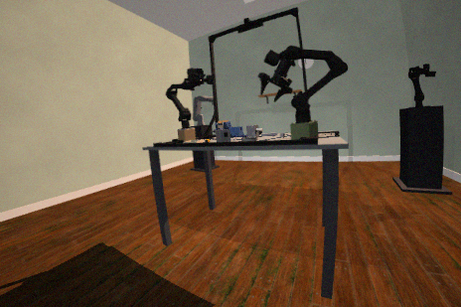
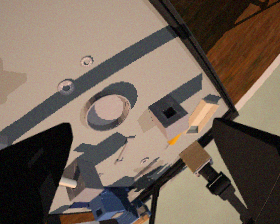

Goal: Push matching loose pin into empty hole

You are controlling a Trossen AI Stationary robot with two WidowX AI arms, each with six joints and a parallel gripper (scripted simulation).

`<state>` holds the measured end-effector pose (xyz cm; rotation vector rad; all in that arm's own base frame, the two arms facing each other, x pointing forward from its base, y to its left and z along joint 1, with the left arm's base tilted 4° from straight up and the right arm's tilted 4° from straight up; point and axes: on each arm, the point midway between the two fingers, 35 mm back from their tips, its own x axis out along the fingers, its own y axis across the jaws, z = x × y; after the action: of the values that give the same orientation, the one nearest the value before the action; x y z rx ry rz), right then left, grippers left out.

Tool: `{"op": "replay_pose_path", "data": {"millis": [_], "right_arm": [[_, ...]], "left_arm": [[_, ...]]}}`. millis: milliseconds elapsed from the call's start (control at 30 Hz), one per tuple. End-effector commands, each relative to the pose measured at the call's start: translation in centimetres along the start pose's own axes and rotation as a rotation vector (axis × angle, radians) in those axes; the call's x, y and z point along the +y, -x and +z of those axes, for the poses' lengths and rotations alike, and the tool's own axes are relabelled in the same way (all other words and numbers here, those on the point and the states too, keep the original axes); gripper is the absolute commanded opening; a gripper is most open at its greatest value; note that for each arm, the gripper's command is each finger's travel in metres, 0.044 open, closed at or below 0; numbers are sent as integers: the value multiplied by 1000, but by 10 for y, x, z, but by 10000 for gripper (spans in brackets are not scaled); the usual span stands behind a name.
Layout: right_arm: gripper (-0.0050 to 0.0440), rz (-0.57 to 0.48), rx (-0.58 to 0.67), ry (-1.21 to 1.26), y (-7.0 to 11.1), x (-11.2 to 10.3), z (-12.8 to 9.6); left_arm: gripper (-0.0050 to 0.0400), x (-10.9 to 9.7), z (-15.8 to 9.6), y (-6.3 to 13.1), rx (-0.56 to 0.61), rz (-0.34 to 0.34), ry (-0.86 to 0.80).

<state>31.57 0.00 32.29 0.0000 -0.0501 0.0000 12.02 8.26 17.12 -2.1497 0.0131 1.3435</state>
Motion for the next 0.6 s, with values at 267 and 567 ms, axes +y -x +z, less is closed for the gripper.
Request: {"op": "replay_pose_path", "data": {"millis": [267, 567], "right_arm": [[400, 0, 0, 0, 0, 0, 0], [400, 0, 0, 0, 0, 0, 0]], "left_arm": [[400, 0, 0, 0, 0, 0, 0], [400, -1, -1, -1, 0, -1, -7]]}}
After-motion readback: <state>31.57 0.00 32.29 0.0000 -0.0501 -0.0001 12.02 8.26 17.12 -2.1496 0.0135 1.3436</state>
